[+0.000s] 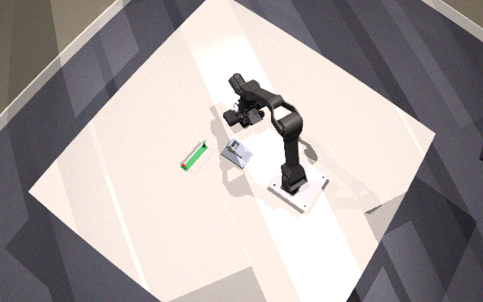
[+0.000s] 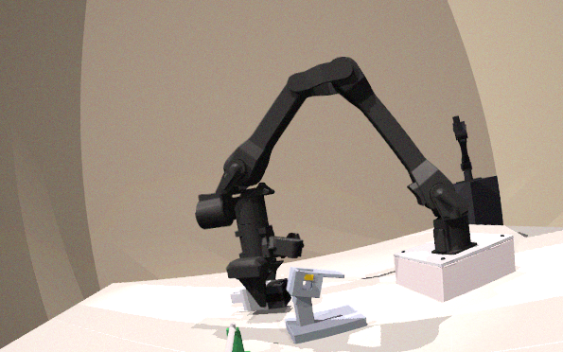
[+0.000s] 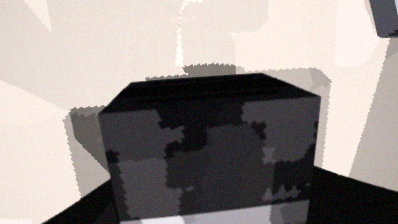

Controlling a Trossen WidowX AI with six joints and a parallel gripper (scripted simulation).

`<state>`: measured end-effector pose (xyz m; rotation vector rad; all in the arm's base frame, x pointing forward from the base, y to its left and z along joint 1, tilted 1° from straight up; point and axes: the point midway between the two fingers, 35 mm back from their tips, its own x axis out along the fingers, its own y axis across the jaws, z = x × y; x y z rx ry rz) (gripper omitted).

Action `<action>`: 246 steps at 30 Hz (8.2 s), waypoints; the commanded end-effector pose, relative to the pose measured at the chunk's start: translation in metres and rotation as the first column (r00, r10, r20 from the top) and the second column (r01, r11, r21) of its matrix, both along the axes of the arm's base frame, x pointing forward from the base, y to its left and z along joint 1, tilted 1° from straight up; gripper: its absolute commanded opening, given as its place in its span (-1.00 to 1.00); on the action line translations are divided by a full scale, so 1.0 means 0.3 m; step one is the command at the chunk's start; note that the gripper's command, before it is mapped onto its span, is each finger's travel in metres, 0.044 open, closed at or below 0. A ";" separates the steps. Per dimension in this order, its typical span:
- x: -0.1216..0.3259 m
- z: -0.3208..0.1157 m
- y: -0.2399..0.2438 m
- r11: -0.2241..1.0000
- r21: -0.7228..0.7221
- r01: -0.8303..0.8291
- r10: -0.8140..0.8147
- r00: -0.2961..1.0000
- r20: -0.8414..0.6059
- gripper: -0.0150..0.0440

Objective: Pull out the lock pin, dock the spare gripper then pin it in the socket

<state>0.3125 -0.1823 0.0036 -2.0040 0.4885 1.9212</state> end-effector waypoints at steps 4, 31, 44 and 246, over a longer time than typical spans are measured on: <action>0.007 -0.027 -0.004 1.000 -0.004 0.004 -0.004 1.000 0.006 -0.49; 0.001 0.018 0.000 1.000 0.000 0.000 0.000 1.000 -0.001 1.00; -0.003 0.134 0.002 1.000 0.000 0.000 0.000 1.000 0.001 1.00; -0.019 0.286 0.107 -0.949 0.309 0.060 -0.177 -0.913 -0.367 -0.49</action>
